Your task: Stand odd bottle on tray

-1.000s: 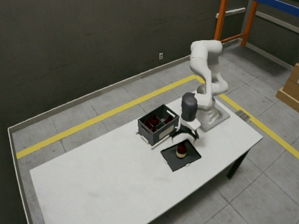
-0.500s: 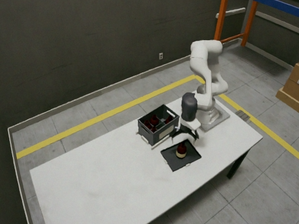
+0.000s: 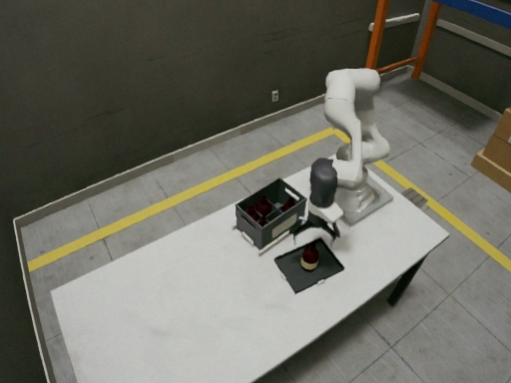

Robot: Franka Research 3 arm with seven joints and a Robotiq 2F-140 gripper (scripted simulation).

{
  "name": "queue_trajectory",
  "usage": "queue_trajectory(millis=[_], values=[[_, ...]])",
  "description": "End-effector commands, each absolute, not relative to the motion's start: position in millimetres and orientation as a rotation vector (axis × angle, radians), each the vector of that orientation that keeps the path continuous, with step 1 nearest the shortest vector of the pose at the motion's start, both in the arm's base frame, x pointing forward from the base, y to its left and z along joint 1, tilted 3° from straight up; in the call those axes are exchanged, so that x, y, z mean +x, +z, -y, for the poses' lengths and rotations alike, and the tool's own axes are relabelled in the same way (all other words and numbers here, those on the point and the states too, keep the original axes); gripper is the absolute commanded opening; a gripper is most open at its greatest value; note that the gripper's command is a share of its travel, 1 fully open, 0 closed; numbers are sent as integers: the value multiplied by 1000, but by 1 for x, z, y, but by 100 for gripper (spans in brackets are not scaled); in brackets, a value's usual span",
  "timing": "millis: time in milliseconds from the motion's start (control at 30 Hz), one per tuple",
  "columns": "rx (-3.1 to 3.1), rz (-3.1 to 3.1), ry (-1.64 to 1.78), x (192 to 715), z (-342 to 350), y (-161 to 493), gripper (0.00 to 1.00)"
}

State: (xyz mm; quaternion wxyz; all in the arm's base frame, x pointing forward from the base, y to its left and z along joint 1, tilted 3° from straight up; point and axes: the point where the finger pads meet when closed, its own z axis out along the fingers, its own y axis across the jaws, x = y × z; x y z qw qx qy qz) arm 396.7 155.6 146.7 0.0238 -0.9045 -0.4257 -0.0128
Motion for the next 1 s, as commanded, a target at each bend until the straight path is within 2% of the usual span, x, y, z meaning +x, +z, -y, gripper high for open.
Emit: queue_trajectory(millis=[0, 967], values=[[-2797, 1327, -42, 398, -155, 147, 100], [-2797, 1327, -42, 398, -155, 150, 100]])
